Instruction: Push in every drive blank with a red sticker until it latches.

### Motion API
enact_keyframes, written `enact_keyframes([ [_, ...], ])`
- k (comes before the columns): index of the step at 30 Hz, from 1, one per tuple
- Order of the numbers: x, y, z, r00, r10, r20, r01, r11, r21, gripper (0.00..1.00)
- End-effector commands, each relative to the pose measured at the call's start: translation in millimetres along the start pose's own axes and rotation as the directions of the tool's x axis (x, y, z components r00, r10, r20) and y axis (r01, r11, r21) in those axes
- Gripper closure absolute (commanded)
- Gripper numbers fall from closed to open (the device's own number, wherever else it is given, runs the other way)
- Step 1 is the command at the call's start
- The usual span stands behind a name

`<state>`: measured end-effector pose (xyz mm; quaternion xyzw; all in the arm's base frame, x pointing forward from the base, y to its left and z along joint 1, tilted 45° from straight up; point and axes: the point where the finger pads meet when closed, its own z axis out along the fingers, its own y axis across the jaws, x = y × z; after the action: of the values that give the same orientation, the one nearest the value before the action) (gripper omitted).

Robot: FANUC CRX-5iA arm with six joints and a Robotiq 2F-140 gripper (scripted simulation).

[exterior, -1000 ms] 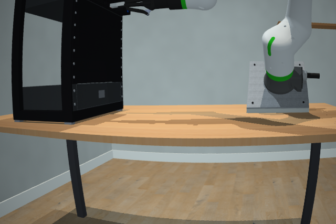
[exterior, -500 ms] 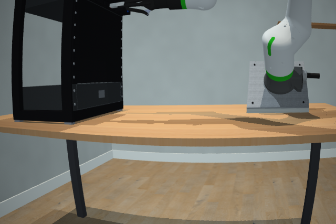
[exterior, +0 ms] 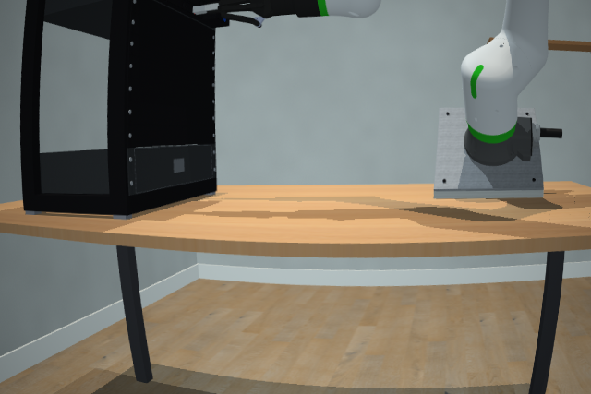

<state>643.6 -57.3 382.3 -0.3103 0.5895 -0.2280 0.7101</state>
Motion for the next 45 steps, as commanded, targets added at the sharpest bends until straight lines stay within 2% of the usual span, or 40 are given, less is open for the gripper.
enact_keyframes([
  [1,0,0,0,1.0,0.0,0.0,0.0,1.0,0.0,1.0],
  [26,0,0,-3,1.0,0.0,0.0,0.0,1.0,0.0,1.0],
  [30,0,0,-16,1.0,0.0,0.0,0.0,1.0,0.0,1.0],
  [35,0,0,-45,1.0,0.0,0.0,0.0,1.0,0.0,1.0],
  [37,0,0,-45,1.0,0.0,0.0,0.0,1.0,0.0,1.0],
  [41,0,0,-67,1.0,0.0,0.0,0.0,1.0,0.0,1.0],
  [45,0,0,-80,1.0,0.0,0.0,0.0,1.0,0.0,1.0],
])
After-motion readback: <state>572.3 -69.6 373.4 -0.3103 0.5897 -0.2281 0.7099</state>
